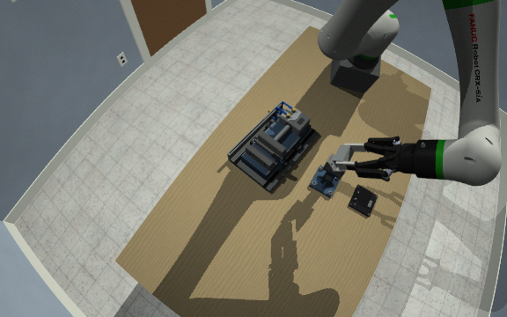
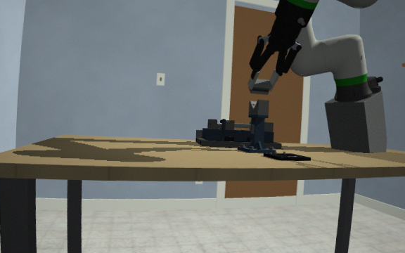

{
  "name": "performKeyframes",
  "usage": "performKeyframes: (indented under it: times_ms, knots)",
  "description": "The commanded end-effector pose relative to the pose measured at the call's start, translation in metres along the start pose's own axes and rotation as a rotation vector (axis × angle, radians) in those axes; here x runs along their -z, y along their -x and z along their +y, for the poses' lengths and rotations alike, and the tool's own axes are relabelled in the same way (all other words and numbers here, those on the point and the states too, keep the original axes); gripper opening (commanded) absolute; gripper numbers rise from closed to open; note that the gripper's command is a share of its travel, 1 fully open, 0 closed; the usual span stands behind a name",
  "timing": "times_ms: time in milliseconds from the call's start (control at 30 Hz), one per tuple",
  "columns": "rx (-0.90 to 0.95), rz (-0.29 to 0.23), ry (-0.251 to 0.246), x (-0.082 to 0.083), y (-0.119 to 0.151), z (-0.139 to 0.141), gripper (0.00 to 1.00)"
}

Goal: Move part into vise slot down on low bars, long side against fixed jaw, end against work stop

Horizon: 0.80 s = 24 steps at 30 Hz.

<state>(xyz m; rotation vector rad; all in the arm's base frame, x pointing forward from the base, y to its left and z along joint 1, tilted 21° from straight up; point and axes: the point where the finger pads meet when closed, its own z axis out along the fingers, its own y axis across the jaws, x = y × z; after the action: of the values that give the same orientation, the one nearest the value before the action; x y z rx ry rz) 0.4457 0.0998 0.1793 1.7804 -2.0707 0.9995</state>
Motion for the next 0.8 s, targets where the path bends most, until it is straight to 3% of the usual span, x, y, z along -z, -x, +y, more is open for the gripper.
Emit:
performKeyframes:
  times_ms: [0,767]
  knots:
    - [0.000,0.000,0.000,-0.002,0.002,0.000,0.00]
    - [0.000,0.000,0.000,-0.018,0.019,0.000,0.00]
